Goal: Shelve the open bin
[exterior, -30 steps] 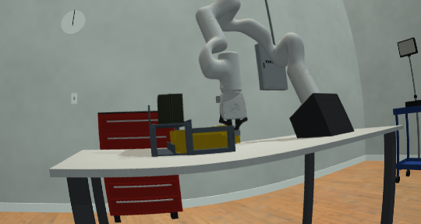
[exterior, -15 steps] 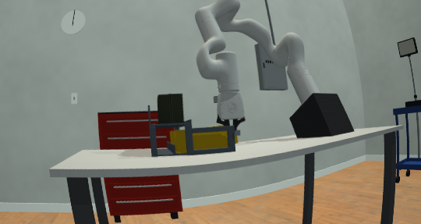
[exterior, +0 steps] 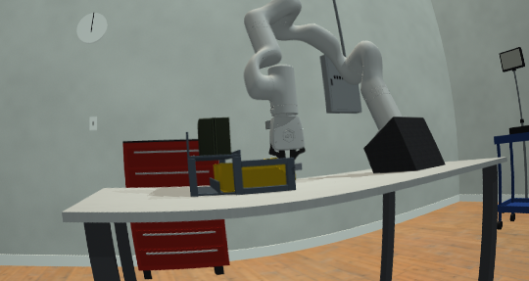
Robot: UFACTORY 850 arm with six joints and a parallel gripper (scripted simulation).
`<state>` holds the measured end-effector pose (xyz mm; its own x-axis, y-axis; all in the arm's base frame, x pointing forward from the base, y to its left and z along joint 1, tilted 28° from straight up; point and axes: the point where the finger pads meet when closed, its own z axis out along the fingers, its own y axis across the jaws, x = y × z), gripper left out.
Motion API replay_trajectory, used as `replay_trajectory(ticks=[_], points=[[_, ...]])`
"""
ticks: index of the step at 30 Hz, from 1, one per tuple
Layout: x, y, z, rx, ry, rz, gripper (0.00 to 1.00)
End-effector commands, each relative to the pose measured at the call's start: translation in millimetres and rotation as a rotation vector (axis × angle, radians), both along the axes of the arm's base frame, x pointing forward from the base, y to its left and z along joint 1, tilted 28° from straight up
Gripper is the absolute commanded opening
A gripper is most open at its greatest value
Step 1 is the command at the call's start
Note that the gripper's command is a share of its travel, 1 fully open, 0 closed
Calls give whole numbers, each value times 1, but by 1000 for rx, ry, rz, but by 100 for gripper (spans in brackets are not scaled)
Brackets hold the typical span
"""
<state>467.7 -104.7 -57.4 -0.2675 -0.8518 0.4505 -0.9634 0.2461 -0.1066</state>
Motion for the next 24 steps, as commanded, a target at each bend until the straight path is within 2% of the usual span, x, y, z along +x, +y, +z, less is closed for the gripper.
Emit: replay_trajectory(ticks=[1, 8, 20, 24], points=[[1, 0, 1, 0, -2, 0, 0], [11, -2, 2, 0, -2, 0, 0], [11, -2, 2, 0, -2, 0, 0], [18, -4, 2, 0, -2, 1, 0]])
